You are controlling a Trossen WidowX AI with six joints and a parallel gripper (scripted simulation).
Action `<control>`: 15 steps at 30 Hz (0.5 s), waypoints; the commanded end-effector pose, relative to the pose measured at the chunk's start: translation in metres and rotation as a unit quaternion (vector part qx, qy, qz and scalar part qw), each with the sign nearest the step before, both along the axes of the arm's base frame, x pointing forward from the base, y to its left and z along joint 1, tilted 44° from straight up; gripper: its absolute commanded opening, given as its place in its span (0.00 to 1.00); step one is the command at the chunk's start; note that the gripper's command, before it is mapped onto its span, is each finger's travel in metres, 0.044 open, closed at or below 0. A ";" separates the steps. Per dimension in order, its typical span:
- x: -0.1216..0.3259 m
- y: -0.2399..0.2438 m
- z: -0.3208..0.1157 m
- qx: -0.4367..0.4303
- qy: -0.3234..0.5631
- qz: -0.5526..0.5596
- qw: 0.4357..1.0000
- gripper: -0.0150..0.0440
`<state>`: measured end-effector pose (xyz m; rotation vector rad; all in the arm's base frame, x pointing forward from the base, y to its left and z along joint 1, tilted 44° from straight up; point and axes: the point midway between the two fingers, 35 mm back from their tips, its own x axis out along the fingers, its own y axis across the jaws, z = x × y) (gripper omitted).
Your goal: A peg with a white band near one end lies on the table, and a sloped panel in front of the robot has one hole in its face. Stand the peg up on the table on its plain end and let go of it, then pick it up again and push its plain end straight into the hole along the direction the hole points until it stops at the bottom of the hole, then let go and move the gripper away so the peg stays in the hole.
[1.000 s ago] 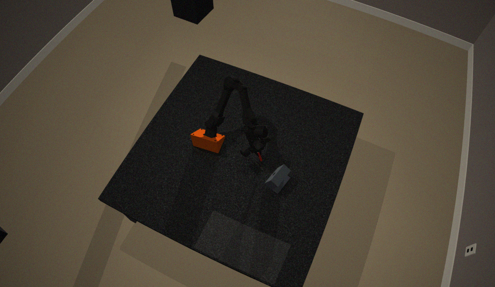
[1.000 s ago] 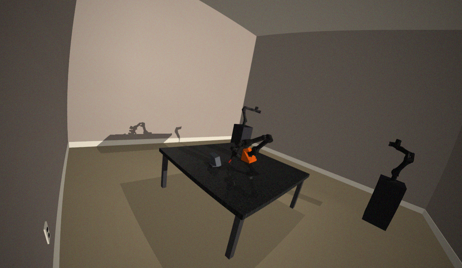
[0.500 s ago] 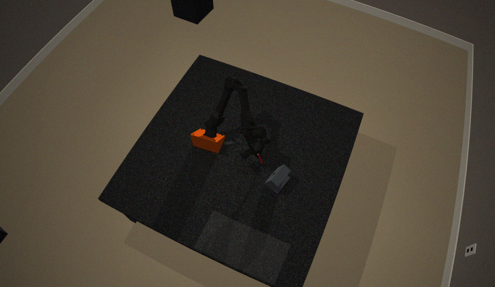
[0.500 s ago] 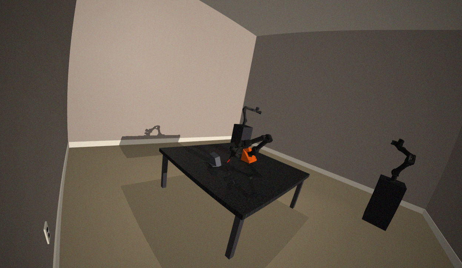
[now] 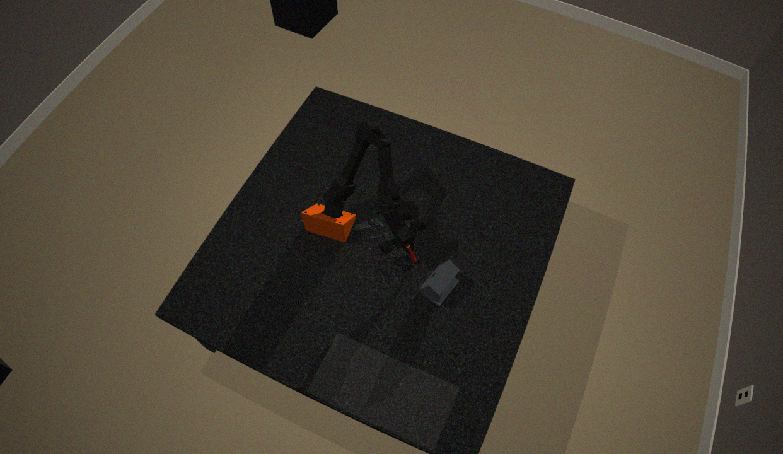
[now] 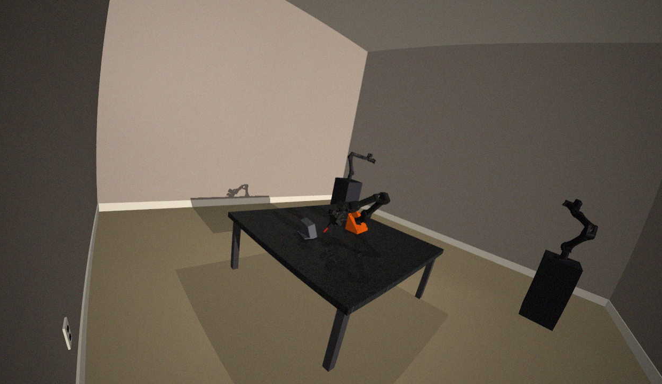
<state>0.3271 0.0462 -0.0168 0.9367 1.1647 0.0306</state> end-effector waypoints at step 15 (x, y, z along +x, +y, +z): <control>0.001 -0.007 -0.010 0.002 -0.020 -0.040 0.999 0.25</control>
